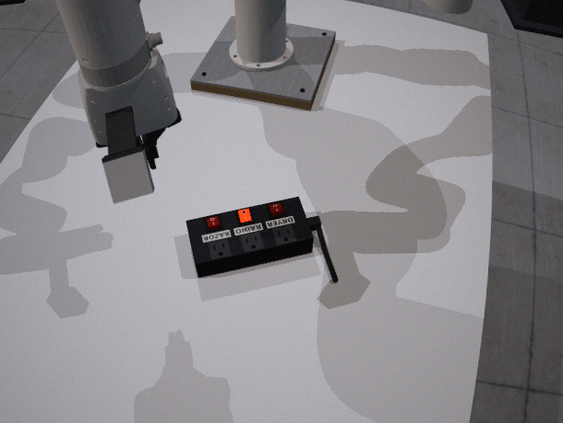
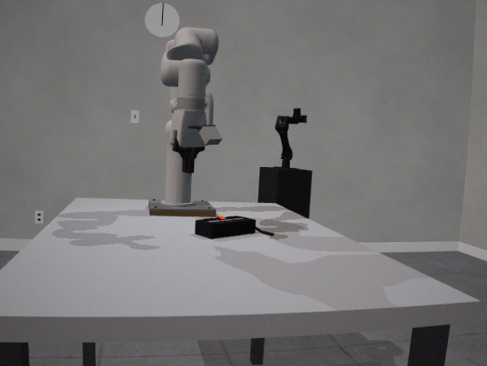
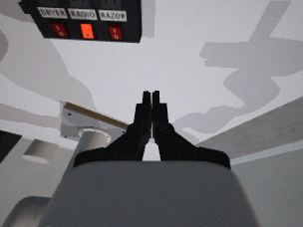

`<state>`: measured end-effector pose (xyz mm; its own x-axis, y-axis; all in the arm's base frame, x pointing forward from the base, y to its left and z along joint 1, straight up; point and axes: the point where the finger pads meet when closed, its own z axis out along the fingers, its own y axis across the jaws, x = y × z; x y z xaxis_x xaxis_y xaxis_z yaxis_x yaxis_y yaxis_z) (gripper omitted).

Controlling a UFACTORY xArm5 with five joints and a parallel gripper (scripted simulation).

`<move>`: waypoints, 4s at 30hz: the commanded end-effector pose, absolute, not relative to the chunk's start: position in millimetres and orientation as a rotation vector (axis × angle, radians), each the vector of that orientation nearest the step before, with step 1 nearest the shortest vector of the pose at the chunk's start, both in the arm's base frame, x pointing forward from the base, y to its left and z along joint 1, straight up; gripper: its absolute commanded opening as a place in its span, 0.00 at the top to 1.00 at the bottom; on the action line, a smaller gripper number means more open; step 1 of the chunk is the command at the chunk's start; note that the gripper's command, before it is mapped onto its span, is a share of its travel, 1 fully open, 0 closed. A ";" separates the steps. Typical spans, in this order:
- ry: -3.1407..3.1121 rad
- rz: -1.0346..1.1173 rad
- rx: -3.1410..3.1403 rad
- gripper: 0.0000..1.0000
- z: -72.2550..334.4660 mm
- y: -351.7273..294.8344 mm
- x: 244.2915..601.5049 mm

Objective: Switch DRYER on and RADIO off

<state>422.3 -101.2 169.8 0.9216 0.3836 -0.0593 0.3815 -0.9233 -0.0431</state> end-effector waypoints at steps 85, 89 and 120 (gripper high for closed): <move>-0.611 -0.103 -3.094 1.00 43.4 -3.3 363.4; -0.611 -0.103 -3.094 1.00 25.7 -4.3 358.1; -0.611 -0.103 -3.094 1.00 25.7 -4.3 358.1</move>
<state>356.9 -4.3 24.8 0.9230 0.3803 0.0587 0.3795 -0.9249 0.0250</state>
